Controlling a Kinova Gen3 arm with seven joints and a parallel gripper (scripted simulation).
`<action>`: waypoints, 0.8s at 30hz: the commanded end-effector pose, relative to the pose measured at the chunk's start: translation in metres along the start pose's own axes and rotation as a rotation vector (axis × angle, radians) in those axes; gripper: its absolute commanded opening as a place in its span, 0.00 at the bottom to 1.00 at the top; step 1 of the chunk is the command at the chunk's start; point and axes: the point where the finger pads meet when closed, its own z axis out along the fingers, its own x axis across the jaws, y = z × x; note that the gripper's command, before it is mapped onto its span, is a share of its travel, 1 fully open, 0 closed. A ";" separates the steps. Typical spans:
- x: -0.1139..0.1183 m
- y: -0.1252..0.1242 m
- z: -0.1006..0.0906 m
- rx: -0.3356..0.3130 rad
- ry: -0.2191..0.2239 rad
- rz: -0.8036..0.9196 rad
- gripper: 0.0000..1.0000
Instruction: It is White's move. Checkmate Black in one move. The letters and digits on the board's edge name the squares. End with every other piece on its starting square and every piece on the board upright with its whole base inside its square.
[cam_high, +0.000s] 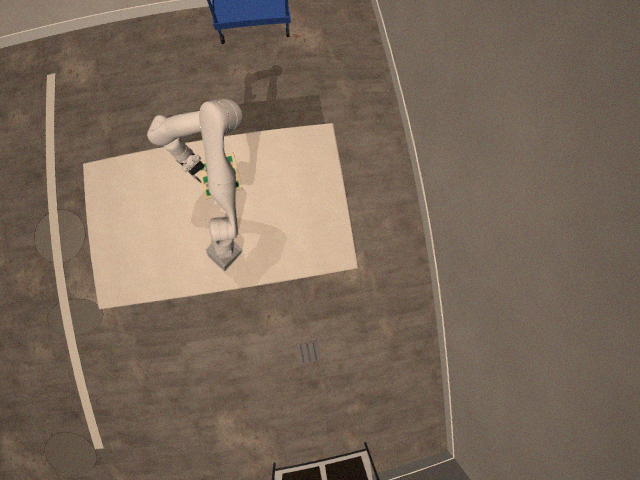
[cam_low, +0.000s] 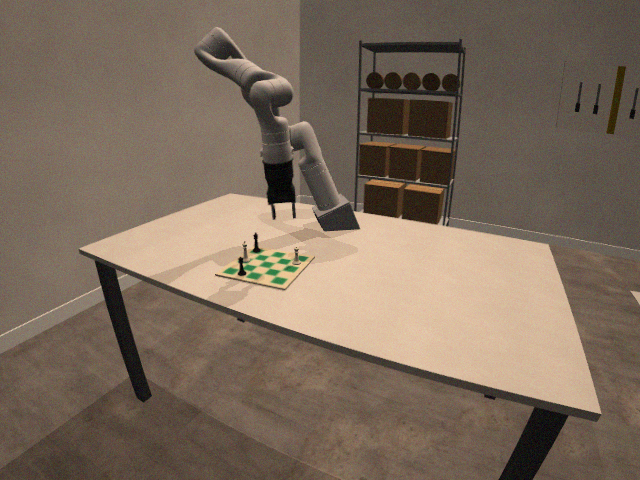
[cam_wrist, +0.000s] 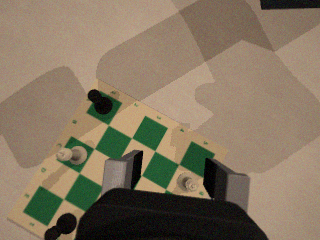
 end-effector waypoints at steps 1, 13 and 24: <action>0.005 0.001 -0.002 -0.010 -0.005 -0.023 1.00; 0.009 0.003 -0.004 -0.029 -0.018 -0.065 1.00; 0.018 0.007 -0.007 -0.062 -0.041 -0.138 1.00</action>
